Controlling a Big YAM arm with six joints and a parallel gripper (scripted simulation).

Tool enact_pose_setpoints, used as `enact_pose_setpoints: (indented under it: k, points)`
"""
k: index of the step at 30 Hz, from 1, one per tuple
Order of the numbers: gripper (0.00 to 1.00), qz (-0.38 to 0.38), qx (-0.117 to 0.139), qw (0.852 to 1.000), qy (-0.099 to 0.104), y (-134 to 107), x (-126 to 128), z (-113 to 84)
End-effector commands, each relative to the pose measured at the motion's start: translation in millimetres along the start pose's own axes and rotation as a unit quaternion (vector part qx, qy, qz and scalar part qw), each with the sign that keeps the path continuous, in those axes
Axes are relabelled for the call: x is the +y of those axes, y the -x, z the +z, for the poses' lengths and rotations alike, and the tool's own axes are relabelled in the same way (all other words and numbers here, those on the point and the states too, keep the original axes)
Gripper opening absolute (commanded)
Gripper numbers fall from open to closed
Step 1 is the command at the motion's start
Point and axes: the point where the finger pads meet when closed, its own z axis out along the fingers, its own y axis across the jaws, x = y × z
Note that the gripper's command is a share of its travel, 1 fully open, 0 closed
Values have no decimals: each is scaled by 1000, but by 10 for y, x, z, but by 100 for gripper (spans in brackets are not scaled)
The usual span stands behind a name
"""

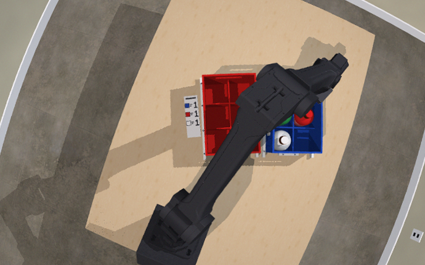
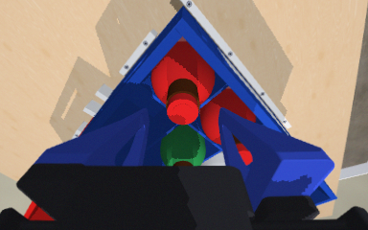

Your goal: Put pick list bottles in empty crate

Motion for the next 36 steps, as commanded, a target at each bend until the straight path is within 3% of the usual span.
enact_pose_setpoints:
  k: [1,7,10,12,18,24,36]
  points:
    - [61,-2,-19,1000,1,204,62,21]
    - [61,0,-19,1000,1,204,39,98]
    - [61,-5,-35,999,2,318,103,-41]
    - [61,-3,-20,1000,2,212,88,153]
    - [61,0,-19,1000,0,200,37,221]
    - [61,-4,-34,999,1,322,78,62]
    - [61,-2,-30,1000,0,308,51,63]
